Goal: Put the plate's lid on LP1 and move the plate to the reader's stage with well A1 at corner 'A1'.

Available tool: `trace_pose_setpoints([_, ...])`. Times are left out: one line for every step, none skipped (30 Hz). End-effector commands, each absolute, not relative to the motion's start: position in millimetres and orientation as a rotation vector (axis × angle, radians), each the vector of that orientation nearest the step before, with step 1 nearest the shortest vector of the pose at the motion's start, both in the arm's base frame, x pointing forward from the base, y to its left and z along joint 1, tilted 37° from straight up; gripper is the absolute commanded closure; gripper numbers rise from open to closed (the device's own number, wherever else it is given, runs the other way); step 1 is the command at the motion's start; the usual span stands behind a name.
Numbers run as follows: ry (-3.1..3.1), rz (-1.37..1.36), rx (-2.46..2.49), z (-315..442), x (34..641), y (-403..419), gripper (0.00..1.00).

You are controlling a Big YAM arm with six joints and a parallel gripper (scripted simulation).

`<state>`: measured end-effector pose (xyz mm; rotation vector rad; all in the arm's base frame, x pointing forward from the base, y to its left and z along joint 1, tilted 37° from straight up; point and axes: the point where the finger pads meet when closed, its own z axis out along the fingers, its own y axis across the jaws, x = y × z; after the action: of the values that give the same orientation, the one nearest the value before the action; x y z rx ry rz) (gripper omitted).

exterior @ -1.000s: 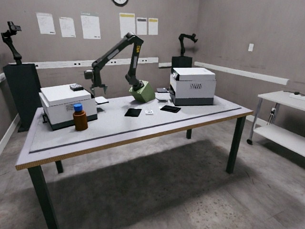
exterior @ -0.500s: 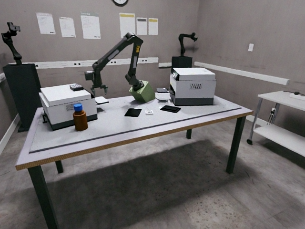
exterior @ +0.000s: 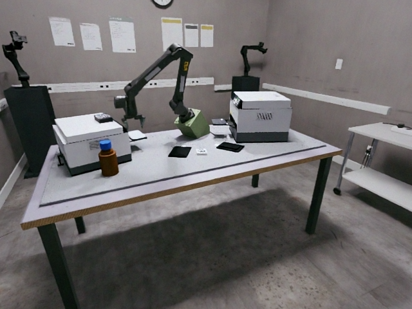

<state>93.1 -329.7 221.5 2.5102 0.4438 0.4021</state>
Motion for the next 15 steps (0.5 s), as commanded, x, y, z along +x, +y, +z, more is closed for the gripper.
trace_pose_setpoints([0.445,0.400,2.486,231.4,97.0,-341.1,0.00])
trace_pose_setpoints([0.445,0.401,2.490,228.5,97.4,-340.3,0.00])
trace_pose_setpoints([0.444,0.403,2.495,225.7,97.7,-339.6,0.00])
trace_pose_setpoints([0.444,0.404,2.499,222.7,98.1,-339.2,0.00])
trace_pose_setpoints([0.443,0.405,2.502,220.4,98.3,-338.4,0.00])
trace_pose_setpoints([0.443,0.406,2.503,219.5,98.3,-336.9,0.00])
trace_pose_setpoints([0.441,0.407,2.507,218.2,97.8,-334.7,0.00])
trace_pose_setpoints([0.434,0.406,2.512,217.1,96.1,-333.2,0.00])
trace_pose_setpoints([0.428,0.404,2.508,217.7,94.8,-333.9,0.00])
trace_pose_setpoints([0.427,0.404,2.506,217.1,95.3,-335.2,0.00])
trace_pose_setpoints([0.427,0.404,2.504,217.7,95.8,-337.8,0.00])
trace_pose_setpoints([0.428,0.404,2.502,219.0,96.1,-339.5,0.00])
trace_pose_setpoints([0.428,0.403,2.498,220.6,96.4,-341.0,0.00])
trace_pose_setpoints([0.428,0.403,2.498,220.6,96.4,-341.0,0.00])
trace_pose_setpoints([0.428,0.403,2.498,220.6,96.4,-341.0,0.00])
